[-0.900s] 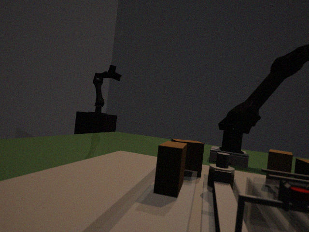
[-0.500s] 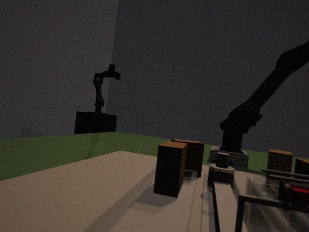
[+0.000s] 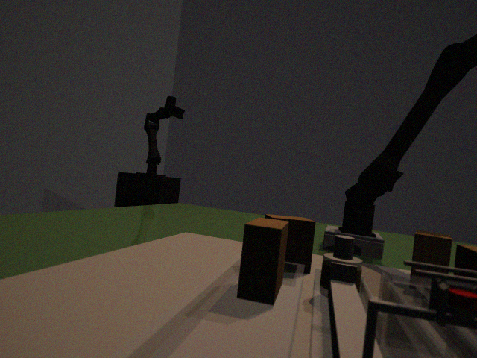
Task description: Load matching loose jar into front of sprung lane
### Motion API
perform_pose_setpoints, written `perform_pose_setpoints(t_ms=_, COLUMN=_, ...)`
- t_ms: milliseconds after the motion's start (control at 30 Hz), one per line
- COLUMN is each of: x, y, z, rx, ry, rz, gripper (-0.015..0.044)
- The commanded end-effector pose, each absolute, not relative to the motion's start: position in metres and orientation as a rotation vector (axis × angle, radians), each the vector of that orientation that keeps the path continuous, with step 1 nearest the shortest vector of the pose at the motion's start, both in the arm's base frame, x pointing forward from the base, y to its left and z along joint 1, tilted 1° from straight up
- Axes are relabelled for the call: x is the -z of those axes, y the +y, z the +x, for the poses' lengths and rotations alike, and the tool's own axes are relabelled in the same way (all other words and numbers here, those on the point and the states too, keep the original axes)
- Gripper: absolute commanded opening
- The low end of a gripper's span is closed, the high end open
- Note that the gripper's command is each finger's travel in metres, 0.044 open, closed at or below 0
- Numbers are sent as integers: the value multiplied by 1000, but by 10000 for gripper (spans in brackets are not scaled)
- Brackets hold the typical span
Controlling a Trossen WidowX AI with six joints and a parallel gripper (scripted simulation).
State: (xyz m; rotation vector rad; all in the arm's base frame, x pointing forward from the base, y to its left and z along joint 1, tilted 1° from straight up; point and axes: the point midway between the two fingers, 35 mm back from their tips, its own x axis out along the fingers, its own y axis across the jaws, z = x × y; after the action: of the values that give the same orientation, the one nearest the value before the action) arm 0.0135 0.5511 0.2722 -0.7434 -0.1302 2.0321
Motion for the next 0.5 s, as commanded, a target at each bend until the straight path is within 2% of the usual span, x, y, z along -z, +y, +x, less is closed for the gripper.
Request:
perform_pose_setpoints(t_ms=0, x=-270, y=530, z=78, rx=-1908, ry=-26, rz=-740, gripper=440)
perform_pose_setpoints(t_ms=200, x=-258, y=495, z=154, rx=-1743, ry=125, rz=-743, gripper=440)
perform_pose_setpoints(t_ms=467, x=-234, y=409, z=264, rx=-1450, ry=372, rz=-724, gripper=440)
